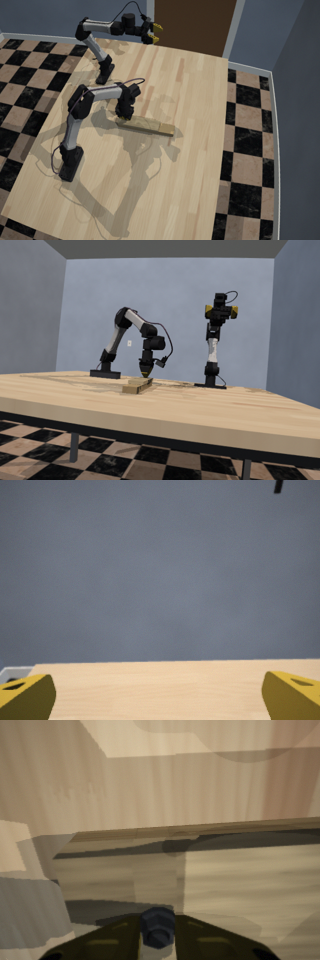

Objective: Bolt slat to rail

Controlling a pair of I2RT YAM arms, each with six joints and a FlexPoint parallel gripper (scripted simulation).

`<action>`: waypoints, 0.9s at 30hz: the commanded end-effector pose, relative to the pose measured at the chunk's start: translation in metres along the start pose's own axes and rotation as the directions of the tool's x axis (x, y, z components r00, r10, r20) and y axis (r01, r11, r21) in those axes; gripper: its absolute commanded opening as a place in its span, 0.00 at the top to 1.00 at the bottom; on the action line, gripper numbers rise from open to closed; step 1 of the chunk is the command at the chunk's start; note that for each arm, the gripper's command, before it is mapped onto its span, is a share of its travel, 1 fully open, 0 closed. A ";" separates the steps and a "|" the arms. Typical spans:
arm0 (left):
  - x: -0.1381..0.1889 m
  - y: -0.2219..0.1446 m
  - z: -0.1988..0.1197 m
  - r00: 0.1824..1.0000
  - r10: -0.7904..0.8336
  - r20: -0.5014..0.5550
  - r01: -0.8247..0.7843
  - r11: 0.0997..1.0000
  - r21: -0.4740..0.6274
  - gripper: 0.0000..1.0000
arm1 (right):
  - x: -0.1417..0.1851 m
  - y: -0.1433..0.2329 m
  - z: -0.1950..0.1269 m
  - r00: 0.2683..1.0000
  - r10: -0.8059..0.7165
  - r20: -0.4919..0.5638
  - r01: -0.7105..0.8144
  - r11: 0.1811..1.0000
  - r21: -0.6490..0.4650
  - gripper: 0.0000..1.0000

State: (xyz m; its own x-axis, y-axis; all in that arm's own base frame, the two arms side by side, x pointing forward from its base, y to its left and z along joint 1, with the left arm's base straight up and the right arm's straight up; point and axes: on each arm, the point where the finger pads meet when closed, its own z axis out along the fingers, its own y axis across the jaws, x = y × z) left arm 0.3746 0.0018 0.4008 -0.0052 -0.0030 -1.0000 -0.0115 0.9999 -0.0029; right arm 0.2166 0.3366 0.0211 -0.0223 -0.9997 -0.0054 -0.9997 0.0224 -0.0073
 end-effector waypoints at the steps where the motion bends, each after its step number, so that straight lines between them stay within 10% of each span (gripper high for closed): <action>1: -0.007 -0.001 -0.002 1.000 0.001 0.020 -0.001 1.000 0.002 0.00 | -0.002 -0.001 0.002 0.975 0.224 -0.010 -0.224 0.975 -0.005 0.86; 11: -0.007 -0.001 -0.002 1.000 0.001 0.020 -0.001 1.000 0.002 0.00 | -0.002 -0.001 0.002 0.855 0.518 -0.013 -0.518 0.855 -0.002 0.86; 27: -0.007 -0.001 -0.002 1.000 0.001 0.020 -0.001 1.000 0.002 0.00 | -0.002 -0.001 0.002 0.451 0.892 -0.017 -0.892 0.451 0.004 0.86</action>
State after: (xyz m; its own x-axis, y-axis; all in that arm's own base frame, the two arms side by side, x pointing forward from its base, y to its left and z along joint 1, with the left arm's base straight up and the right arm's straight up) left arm 0.3746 0.0017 0.4008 -0.0052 -0.0030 -1.0000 -0.0115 0.9999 -0.0029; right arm 0.2165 0.3360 0.0208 -0.8142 -0.5806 -0.0063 -0.5806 0.8142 -0.0009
